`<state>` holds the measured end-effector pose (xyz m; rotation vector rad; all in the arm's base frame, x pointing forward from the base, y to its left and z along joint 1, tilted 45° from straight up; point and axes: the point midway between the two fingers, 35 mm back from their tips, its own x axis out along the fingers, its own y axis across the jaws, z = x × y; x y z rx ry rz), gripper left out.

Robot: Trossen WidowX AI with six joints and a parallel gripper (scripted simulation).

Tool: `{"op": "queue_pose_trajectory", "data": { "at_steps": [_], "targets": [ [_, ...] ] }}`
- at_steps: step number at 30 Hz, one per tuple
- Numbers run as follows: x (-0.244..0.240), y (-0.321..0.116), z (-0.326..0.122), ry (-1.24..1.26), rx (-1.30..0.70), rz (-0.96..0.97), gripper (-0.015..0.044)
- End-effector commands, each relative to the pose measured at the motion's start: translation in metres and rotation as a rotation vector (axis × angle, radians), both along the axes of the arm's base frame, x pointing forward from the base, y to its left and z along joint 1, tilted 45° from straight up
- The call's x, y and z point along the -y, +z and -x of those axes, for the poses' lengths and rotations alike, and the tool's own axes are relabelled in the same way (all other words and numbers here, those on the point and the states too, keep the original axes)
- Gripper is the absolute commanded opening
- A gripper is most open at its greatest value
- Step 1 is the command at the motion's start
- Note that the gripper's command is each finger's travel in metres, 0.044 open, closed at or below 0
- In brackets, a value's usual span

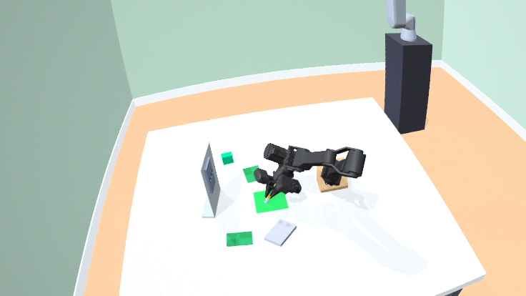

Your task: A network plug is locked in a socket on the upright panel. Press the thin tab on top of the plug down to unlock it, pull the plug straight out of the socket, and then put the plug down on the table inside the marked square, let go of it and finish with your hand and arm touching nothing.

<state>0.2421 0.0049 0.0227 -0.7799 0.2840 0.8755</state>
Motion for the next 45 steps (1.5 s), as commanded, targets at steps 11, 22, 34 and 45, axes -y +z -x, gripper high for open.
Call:
{"op": "queue_pose_trajectory", "data": {
  "at_steps": [11,22,34,45],
  "targets": [
    [0.003,0.001,0.003,0.001,-0.002,0.002,0.0156],
    [0.009,0.004,0.009,0.001,-0.008,0.005,0.0156],
    [0.015,0.008,0.016,0.001,-0.011,0.005,0.0156],
    [0.02,0.013,0.023,-0.001,-0.012,0.001,0.0156]
  ]
}}
